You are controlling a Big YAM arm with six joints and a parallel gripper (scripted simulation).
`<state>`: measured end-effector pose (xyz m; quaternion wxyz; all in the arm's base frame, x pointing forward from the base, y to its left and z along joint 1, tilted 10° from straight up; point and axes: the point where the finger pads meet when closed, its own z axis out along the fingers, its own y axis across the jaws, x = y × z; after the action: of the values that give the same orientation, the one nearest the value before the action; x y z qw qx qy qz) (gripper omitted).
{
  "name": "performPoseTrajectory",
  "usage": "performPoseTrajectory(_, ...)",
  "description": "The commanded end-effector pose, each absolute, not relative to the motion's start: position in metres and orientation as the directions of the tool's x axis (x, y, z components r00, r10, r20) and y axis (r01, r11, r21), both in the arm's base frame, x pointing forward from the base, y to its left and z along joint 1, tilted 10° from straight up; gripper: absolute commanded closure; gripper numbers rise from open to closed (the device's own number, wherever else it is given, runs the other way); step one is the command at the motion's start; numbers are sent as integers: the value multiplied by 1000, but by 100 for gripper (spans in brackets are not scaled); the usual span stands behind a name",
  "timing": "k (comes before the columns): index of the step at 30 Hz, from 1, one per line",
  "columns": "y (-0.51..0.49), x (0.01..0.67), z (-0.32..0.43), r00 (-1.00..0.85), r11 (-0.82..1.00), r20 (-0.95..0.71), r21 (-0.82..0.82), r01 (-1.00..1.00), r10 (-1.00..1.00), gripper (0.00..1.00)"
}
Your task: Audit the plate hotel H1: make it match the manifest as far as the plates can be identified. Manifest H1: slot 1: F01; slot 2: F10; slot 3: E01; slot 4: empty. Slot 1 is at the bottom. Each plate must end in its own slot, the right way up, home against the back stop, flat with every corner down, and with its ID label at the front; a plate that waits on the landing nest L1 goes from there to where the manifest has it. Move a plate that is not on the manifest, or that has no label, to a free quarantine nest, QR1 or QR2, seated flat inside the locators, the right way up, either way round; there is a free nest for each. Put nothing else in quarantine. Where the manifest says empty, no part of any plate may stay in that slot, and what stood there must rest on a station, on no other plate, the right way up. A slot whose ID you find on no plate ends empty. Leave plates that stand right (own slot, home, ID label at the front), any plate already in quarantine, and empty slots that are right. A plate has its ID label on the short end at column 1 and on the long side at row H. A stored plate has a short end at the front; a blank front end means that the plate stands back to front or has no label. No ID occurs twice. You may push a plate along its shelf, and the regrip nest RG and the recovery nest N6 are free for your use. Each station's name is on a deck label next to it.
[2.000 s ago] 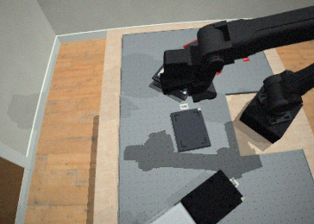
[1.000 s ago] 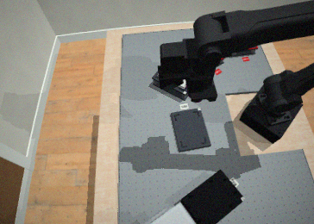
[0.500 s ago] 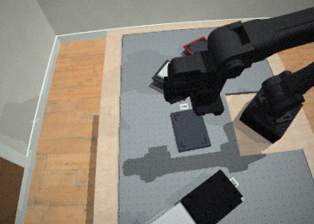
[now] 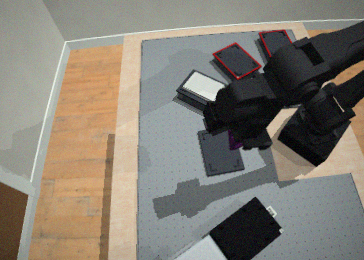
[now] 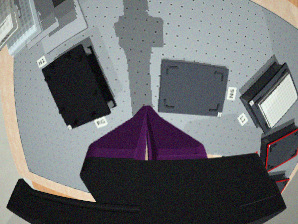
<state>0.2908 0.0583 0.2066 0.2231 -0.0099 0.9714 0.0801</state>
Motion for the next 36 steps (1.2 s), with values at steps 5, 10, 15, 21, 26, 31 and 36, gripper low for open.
performPoseTrajectory(5,81,295,219,-828,979,-561,172,-112,4,100)
performPoseTrajectory(10,76,296,219,-798,978,-602,160,-133,-10,100)
performPoseTrajectory(15,76,296,220,-747,973,-664,153,-173,-29,100)
performPoseTrajectory(21,76,296,220,-680,966,-732,139,-218,-48,100)
performPoseTrajectory(26,76,296,221,-631,960,-773,127,-248,-60,100)
performPoseTrajectory(31,75,295,221,-580,954,-812,114,-276,-71,100)
performPoseTrajectory(36,75,295,221,-512,946,-855,94,-310,-83,100)
